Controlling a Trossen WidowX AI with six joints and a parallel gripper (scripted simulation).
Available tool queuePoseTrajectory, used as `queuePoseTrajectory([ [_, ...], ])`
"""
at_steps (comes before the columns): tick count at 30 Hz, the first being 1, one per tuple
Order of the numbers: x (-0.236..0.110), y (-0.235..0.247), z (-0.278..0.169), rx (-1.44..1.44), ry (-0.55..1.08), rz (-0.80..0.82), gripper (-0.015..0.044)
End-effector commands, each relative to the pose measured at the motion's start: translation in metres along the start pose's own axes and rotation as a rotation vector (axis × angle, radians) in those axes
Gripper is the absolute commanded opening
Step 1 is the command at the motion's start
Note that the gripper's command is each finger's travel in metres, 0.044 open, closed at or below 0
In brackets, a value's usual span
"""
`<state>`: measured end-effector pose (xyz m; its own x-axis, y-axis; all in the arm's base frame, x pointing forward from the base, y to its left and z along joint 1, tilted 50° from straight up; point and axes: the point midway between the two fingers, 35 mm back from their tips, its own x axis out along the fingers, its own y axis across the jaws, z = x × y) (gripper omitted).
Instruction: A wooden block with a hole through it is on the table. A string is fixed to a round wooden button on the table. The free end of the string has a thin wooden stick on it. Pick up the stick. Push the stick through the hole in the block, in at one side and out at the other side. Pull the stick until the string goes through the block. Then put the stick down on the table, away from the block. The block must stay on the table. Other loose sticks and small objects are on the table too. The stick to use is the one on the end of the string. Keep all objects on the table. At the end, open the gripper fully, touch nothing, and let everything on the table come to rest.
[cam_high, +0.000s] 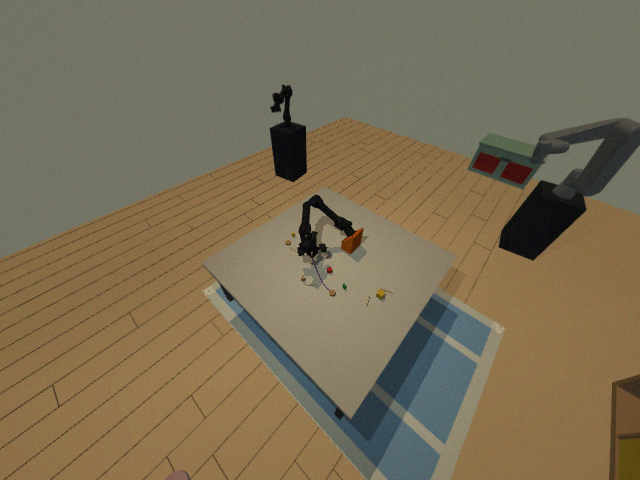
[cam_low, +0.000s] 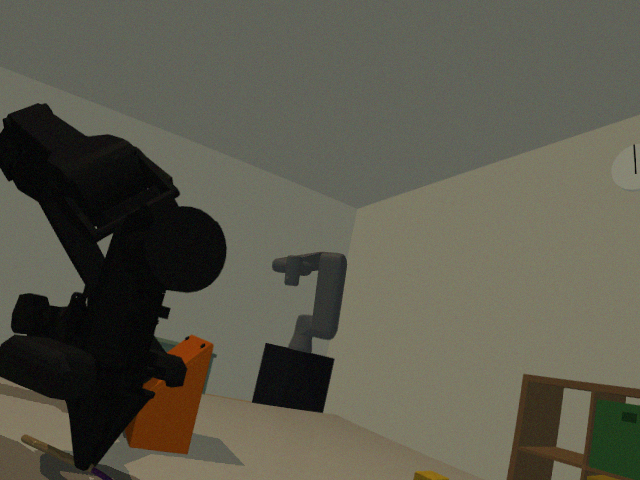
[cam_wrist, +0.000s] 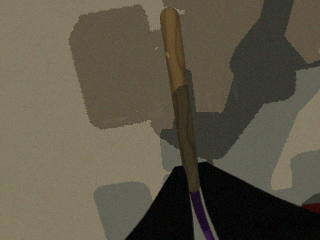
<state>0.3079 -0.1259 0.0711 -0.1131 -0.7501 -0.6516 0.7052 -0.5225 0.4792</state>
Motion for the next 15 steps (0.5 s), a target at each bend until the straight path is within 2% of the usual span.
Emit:
queuePoseTrajectory([
  [1, 0.000, 0.002, -0.004, -0.118, 0.000, 0.000, 0.0000],
  [15, -0.002, 0.008, -0.017, -0.619, 0.001, 0.001, 0.0000],
])
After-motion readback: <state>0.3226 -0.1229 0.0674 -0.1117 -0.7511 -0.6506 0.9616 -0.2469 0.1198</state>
